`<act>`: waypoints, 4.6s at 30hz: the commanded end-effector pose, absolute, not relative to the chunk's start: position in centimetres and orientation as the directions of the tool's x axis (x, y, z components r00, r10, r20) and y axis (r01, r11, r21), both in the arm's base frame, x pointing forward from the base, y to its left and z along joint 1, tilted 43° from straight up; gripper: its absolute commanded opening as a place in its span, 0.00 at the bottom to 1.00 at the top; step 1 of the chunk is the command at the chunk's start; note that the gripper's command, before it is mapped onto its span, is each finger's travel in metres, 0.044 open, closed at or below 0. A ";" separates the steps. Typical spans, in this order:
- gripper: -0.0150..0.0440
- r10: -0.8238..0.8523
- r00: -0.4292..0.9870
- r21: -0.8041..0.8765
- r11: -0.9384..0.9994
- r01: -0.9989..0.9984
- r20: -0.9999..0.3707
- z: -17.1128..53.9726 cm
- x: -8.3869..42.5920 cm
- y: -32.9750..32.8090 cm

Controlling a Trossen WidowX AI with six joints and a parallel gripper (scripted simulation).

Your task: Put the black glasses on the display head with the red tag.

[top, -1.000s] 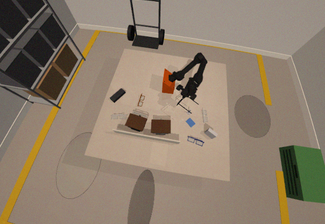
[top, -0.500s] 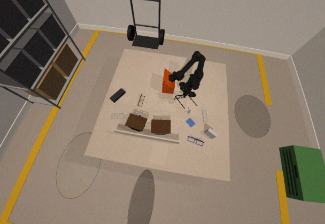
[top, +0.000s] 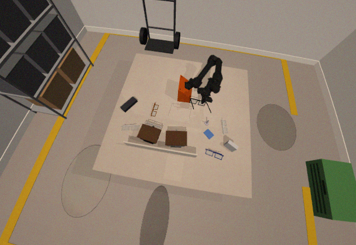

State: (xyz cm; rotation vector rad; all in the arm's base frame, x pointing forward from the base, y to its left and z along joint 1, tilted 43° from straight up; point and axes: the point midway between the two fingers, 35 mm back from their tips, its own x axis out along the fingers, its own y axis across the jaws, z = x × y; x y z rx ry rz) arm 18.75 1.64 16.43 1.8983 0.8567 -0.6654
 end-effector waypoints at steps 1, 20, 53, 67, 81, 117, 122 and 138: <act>0.25 0.261 0.639 0.488 -0.461 0.741 -0.724 16.4 18.3 1.5; 0.25 0.206 0.708 0.382 -0.723 0.575 -0.675 16.9 17.3 1.2; 0.25 0.223 0.648 0.368 -0.671 0.644 -0.728 16.2 18.3 0.6; 0.25 0.271 0.531 0.313 -0.566 0.763 -0.803 14.4 20.1 -0.7; 0.25 0.337 0.414 0.238 -0.455 0.858 -0.845 12.1 21.7 -2.2; 0.25 0.569 0.174 0.089 -0.174 0.981 -0.804 3.7 23.8 -6.0; 0.25 0.604 0.152 0.083 -0.141 0.987 -0.782 2.3 23.7 -6.4; 0.25 0.667 0.170 0.118 -0.122 0.985 -0.726 -0.4 23.5 -6.4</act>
